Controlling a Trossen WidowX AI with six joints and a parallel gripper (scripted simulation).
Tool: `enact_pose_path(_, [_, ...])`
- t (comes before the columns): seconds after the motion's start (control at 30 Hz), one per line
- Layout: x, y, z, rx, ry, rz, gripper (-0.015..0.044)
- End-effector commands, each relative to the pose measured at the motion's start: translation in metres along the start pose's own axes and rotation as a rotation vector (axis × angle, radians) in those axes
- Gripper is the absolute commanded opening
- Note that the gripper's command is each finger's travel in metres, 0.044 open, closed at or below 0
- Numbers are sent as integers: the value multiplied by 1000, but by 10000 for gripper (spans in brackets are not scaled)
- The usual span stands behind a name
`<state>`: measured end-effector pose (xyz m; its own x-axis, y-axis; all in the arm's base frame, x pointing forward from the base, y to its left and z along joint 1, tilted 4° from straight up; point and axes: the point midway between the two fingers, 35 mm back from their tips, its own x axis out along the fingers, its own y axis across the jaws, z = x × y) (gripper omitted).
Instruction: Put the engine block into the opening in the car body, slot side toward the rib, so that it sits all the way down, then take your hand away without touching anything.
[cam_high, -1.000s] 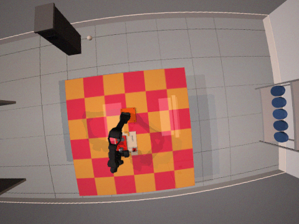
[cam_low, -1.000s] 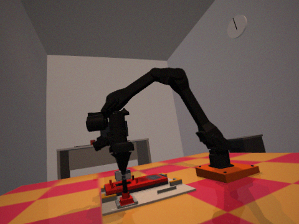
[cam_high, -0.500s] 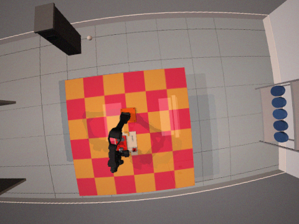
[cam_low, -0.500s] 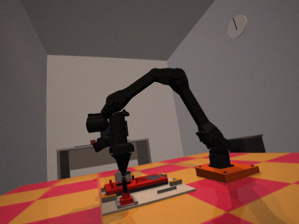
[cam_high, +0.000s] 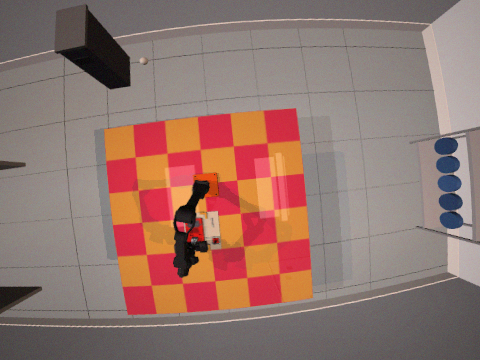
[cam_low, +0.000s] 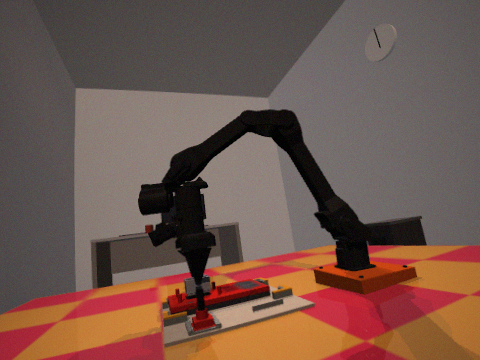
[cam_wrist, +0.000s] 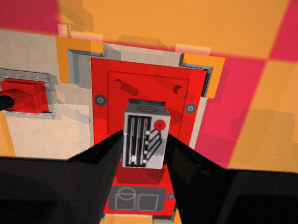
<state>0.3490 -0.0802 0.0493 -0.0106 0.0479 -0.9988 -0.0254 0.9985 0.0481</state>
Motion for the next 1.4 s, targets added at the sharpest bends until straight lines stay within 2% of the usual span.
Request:
enact_pose_path(0.0, [1,-1,0,-6,-1,-3,158])
enact_pose_path(1.3, [11,-1,0,-3,-1,-3,158])
enact_pose_path(1.37, [10,0,0,-2,0,0,211])
